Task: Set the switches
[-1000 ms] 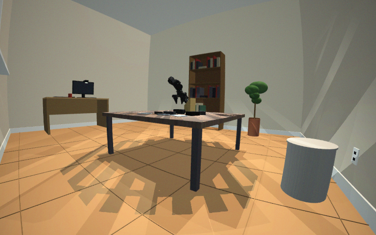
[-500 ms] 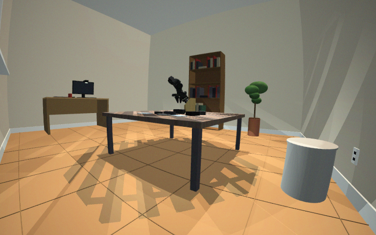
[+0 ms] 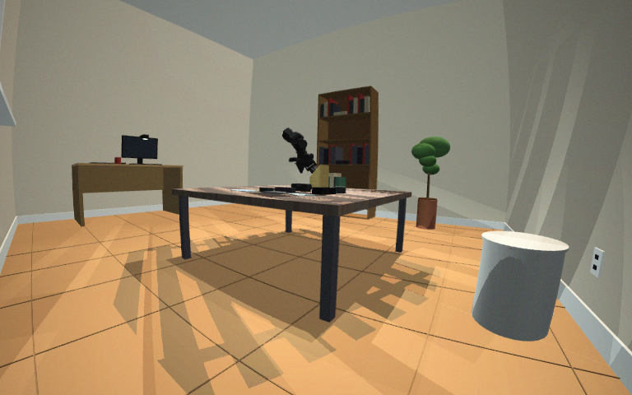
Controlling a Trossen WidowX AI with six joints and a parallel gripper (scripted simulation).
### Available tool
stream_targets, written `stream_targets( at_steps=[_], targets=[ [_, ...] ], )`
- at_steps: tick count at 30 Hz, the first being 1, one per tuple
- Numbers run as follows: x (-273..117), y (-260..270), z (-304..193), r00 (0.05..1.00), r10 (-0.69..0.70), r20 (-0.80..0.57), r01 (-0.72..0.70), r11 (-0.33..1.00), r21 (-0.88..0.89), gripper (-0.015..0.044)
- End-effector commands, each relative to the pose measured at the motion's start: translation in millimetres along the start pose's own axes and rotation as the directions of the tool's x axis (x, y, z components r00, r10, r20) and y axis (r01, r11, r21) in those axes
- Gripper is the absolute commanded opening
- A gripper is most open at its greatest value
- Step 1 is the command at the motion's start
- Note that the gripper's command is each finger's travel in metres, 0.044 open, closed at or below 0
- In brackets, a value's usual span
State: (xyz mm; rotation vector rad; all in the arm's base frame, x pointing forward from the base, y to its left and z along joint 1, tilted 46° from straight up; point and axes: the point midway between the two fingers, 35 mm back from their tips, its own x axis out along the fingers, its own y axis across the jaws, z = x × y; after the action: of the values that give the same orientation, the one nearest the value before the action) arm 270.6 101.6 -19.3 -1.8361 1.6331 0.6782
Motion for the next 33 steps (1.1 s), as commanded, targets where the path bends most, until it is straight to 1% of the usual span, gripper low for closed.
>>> stream_targets(
  at_steps=[1,2,19,21,24,33],
  targets=[
    [-1,-1,1,1.000,0.000,0.005,0.000,1.000,0.006,0.0000],
    [-1,-1,1,1.000,0.000,0.005,0.000,1.000,0.006,0.0000],
    [0,0,0,1.000,0.000,0.000,0.000,1.000,0.000,0.0440],
    [0,0,0,1.000,0.000,0.000,0.000,1.000,0.000,0.0440],
    [9,6,1,1.000,0.000,-0.001,0.000,1.000,-0.005,0.0361],
    [59,46,1,1.000,0.001,-0.015,0.000,1.000,0.001,0.0125]
  ],
)
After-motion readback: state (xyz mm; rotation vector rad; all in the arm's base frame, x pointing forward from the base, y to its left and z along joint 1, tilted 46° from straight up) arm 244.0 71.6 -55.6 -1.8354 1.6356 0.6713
